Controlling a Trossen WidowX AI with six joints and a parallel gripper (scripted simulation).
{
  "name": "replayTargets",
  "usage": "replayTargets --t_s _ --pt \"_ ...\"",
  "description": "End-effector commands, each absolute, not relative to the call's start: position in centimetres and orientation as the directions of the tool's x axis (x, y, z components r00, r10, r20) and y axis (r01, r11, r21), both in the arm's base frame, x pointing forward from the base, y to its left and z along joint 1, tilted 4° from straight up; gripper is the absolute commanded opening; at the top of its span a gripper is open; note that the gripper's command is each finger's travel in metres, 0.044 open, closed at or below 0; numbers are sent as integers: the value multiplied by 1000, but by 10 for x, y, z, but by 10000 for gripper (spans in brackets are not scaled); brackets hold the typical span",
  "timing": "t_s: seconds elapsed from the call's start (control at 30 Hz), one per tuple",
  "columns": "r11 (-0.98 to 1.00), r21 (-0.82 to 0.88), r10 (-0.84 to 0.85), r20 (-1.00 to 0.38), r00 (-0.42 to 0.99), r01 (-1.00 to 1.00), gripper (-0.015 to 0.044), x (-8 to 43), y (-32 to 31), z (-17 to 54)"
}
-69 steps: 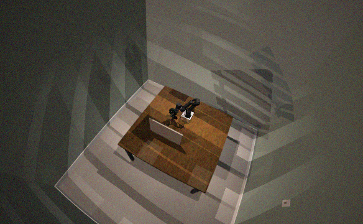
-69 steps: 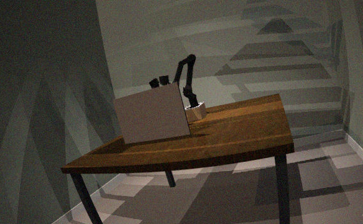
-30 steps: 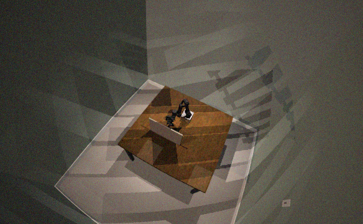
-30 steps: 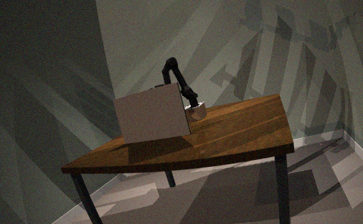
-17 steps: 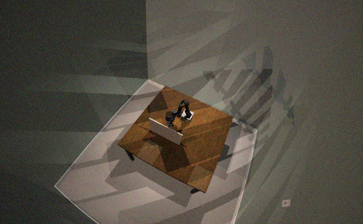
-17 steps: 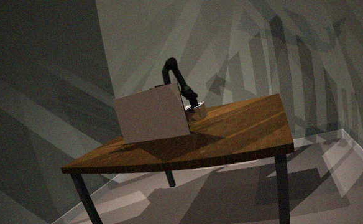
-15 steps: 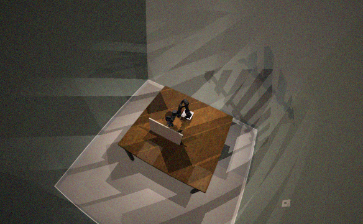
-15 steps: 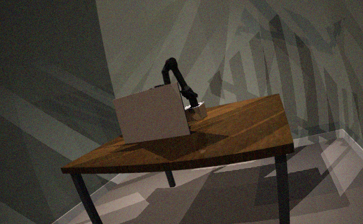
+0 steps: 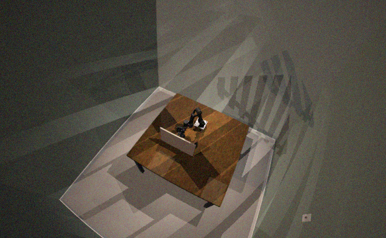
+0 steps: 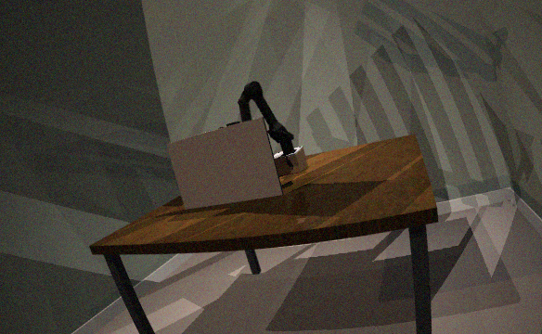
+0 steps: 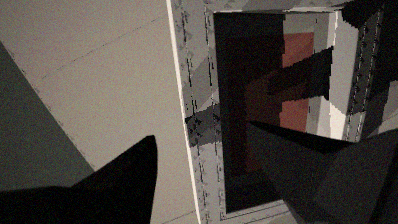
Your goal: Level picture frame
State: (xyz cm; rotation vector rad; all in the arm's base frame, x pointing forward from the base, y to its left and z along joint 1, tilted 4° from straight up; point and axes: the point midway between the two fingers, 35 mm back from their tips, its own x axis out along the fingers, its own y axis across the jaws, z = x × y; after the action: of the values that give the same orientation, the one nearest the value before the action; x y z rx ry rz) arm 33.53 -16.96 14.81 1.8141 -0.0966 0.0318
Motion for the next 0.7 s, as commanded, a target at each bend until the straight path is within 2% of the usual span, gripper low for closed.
replayTargets --t_s 0.0,0.67 --pt "-237 968 -51 74 996 -84 260 343 -171 149" --pt "-237 968 -51 75 996 -85 260 350 -171 149"
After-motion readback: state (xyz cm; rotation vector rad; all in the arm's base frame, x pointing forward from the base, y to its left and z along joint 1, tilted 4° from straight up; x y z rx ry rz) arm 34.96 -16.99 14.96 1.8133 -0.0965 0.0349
